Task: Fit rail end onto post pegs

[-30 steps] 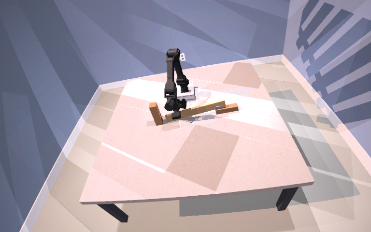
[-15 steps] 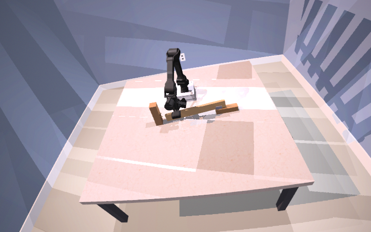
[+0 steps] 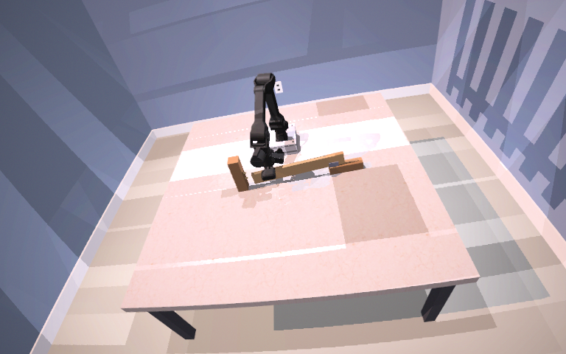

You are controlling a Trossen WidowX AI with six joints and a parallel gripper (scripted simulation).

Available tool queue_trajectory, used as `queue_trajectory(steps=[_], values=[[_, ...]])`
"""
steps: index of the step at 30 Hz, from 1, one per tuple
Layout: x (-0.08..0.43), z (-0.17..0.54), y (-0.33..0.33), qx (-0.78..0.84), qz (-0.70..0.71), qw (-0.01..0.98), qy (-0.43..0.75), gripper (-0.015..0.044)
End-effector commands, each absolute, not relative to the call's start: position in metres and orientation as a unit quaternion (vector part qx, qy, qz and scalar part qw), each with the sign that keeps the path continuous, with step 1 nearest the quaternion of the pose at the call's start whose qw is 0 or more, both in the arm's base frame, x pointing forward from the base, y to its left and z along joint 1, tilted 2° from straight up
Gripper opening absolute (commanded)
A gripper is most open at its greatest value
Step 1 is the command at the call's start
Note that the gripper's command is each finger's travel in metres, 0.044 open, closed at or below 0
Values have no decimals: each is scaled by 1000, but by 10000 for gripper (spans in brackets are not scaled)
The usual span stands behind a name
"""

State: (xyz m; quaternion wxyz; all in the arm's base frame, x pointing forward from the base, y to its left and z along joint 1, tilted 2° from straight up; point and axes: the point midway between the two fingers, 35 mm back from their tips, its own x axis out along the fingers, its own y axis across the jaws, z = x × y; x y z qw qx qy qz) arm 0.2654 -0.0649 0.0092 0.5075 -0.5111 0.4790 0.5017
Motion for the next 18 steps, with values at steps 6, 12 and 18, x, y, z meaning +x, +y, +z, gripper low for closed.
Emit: queue_trajectory(steps=[6, 12, 18], values=[[269, 18, -65, -515, 498, 511, 475, 0], [269, 21, -65, -515, 498, 511, 475, 0], [269, 24, -65, -515, 498, 511, 475, 0]])
